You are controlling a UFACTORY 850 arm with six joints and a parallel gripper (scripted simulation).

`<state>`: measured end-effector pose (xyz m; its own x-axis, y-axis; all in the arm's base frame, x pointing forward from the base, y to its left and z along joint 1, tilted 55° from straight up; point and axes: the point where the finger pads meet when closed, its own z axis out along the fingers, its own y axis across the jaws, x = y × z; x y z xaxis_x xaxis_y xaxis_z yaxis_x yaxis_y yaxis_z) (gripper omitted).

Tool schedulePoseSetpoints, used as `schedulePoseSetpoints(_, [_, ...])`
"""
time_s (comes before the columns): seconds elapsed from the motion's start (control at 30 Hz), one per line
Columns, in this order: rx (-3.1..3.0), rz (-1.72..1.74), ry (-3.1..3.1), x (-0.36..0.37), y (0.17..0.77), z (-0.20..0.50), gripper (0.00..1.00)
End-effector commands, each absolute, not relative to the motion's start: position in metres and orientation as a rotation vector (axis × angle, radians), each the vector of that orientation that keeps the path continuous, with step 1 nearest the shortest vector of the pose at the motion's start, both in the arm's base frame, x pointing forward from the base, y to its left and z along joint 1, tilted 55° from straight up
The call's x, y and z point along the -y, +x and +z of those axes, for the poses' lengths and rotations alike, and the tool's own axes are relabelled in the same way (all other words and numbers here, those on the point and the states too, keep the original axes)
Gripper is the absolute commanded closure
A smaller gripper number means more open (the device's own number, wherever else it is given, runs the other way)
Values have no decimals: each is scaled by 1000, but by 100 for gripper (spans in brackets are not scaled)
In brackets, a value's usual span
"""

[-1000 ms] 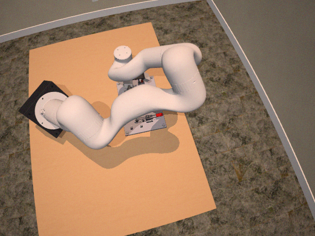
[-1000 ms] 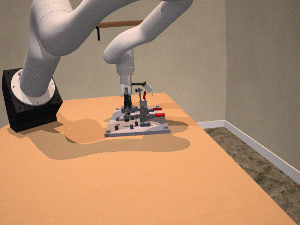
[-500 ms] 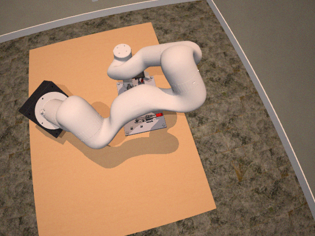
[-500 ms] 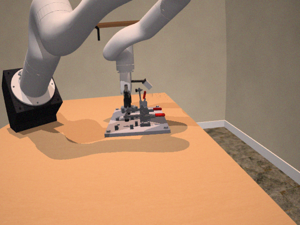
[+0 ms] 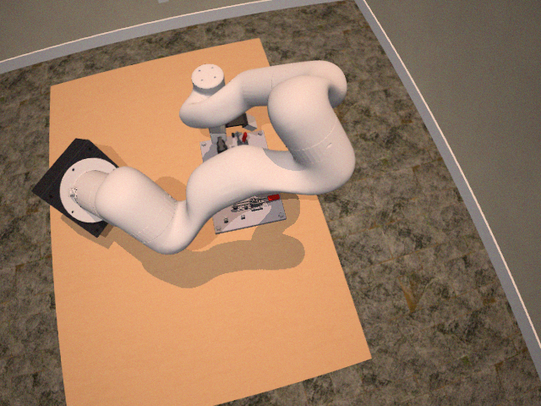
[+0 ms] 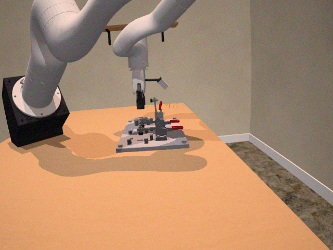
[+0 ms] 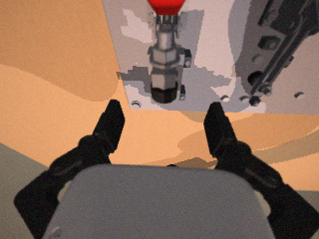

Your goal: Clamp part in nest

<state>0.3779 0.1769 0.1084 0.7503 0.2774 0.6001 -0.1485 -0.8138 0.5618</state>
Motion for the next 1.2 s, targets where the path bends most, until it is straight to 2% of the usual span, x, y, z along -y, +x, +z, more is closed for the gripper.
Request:
schedulePoseSetpoints(0.0, [-97,932,2346,-179,376,110,0])
schedulePoseSetpoints(0.6, [-97,932,2346,-179,376,111,0])
schedulePoseSetpoints(0.63, [-97,932,2346,-179,376,111,100])
schedulePoseSetpoints(1.17, [-97,932,2346,-179,376,111,100])
